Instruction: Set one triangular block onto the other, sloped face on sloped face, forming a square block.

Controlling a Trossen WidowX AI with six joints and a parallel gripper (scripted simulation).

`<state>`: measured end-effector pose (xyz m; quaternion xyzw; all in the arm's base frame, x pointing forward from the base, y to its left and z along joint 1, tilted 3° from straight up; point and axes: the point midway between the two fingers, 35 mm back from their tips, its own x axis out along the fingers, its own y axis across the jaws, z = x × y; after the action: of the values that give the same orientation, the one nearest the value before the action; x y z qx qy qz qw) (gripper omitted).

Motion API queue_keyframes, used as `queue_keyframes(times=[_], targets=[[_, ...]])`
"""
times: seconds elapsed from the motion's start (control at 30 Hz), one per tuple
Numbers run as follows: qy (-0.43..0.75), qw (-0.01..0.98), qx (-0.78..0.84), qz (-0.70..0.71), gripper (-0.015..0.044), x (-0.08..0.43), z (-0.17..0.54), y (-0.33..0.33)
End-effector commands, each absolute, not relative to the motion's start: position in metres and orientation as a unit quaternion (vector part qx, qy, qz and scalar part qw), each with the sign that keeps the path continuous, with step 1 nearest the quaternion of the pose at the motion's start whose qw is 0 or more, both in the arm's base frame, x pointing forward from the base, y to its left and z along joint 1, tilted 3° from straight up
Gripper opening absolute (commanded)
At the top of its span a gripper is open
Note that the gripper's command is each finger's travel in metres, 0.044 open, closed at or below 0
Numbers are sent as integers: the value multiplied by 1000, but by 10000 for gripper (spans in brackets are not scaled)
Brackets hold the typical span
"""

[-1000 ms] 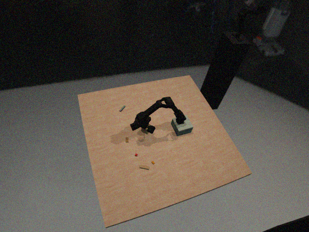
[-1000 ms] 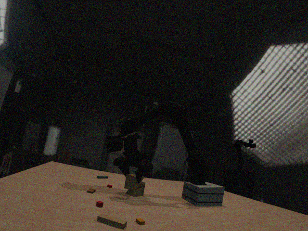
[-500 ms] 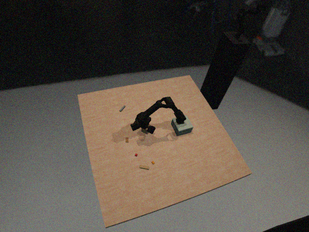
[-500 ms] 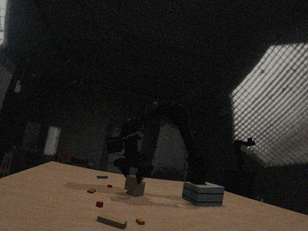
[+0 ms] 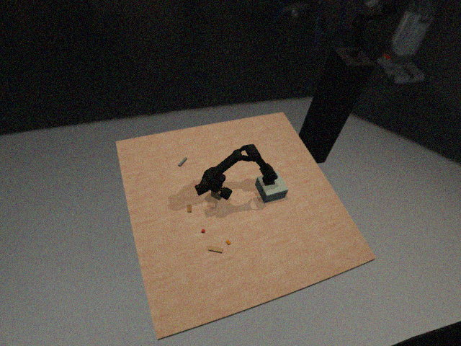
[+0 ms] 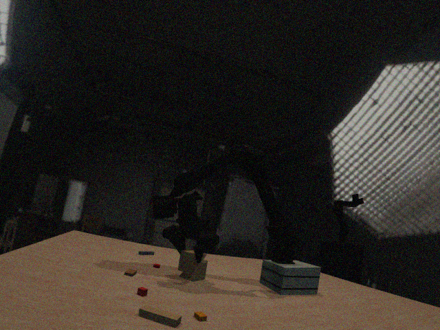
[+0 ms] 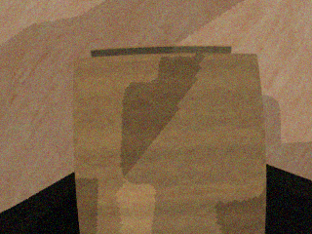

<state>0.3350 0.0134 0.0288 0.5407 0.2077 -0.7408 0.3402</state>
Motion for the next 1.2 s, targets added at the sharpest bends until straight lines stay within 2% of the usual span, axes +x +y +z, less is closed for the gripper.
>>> queue_keyframes(times=[0.0,1.17], targets=[[207,342,540,-741,0,335,29,13],[205,345,538,-741,0,332,16,8]])
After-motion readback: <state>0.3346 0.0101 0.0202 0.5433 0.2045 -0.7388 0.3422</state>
